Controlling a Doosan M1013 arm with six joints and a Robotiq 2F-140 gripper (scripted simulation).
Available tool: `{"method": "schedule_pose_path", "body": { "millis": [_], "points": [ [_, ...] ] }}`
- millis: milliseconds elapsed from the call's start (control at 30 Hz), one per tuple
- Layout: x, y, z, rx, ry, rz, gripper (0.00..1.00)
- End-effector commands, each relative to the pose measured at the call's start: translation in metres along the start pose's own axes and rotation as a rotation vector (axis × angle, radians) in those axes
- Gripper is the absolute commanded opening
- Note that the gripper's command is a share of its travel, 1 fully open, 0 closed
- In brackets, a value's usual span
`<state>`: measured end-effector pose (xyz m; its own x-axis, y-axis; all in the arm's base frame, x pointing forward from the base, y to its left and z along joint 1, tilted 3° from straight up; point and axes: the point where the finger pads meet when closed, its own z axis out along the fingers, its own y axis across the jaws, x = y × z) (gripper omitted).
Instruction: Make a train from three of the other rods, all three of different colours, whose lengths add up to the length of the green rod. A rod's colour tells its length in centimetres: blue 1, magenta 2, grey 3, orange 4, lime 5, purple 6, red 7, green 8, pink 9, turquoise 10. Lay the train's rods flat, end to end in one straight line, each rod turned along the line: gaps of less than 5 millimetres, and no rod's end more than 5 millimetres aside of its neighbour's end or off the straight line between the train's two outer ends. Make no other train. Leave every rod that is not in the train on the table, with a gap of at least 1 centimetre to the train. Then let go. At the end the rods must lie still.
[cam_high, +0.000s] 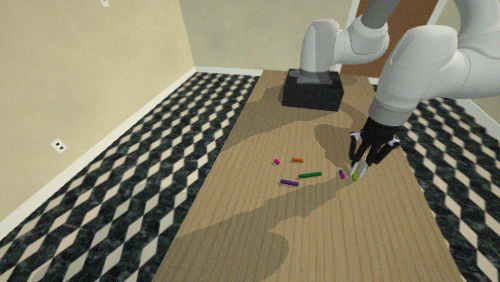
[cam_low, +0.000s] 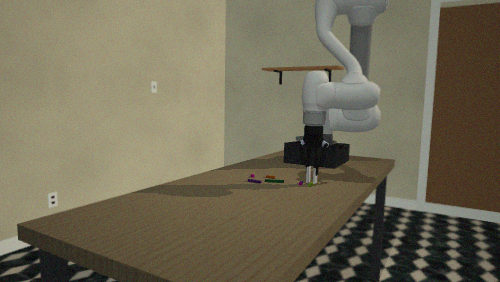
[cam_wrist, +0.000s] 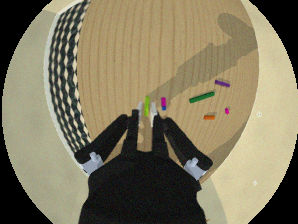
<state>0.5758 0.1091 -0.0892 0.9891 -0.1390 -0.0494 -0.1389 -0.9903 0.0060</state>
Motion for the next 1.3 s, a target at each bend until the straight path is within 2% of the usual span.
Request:
{"method": "schedule_pose_path", "body": {
  "millis": [0,333,1267],
  "points": [
    [0.0,-0.0001,0.0024,0.0,0.0,0.0,0.15],
    [0.0,-0.0001,0.0094,0.0,0.0,0.0,0.15],
    [0.0,-0.0001,0.0097,0.0,0.0,0.0,0.15]
  ]
}}
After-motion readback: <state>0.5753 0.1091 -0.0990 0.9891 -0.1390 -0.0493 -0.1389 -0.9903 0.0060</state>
